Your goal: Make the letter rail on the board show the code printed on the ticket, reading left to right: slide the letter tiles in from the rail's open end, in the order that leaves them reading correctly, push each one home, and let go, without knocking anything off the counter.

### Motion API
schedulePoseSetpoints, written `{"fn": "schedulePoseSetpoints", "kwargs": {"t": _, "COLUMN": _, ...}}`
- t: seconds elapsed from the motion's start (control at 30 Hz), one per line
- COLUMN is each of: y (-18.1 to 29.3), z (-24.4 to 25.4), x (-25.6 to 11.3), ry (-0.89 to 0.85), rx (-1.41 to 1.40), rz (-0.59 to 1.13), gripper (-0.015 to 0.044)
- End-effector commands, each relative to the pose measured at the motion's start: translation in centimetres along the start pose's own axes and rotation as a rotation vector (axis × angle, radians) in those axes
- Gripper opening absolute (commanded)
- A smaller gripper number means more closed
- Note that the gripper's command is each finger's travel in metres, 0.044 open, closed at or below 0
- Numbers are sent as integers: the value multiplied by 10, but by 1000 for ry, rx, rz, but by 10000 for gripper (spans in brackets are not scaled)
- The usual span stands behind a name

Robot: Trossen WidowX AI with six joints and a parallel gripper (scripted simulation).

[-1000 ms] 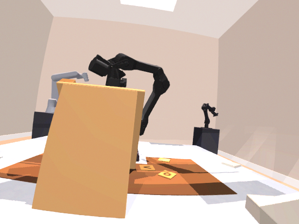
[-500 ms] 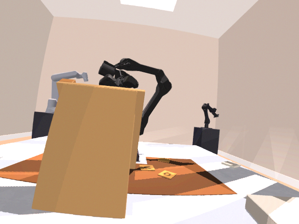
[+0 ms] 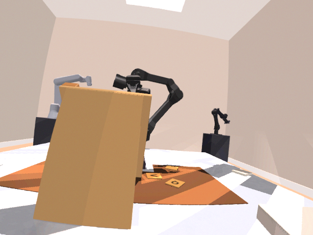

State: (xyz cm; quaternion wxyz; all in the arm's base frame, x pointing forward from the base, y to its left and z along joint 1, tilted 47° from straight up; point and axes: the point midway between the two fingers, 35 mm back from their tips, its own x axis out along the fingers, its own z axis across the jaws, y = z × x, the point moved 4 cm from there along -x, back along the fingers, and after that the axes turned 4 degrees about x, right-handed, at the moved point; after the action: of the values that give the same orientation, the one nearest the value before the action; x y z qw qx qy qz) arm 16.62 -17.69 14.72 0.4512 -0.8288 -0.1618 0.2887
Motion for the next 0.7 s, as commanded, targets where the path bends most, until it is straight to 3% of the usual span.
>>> {"fn": "schedulePoseSetpoints", "kwargs": {"t": 0.0, "y": -9, "z": 6, "x": -7, "ry": 64, "rx": -134, "rz": 0, "gripper": 440}}
{"fn": "schedulePoseSetpoints", "kwargs": {"t": 0.43, "y": -9, "z": 6, "x": -7, "ry": 64, "rx": -134, "rz": 0, "gripper": 440}}
{"fn": "schedulePoseSetpoints", "kwargs": {"t": 0.57, "y": -17, "z": 3, "x": 11, "ry": -49, "rx": -124, "rz": -9, "gripper": 340}}
{"fn": "schedulePoseSetpoints", "kwargs": {"t": 0.67, "y": -20, "z": 2, "x": 24, "ry": -109, "rx": 0, "rz": -10, "gripper": 340}}
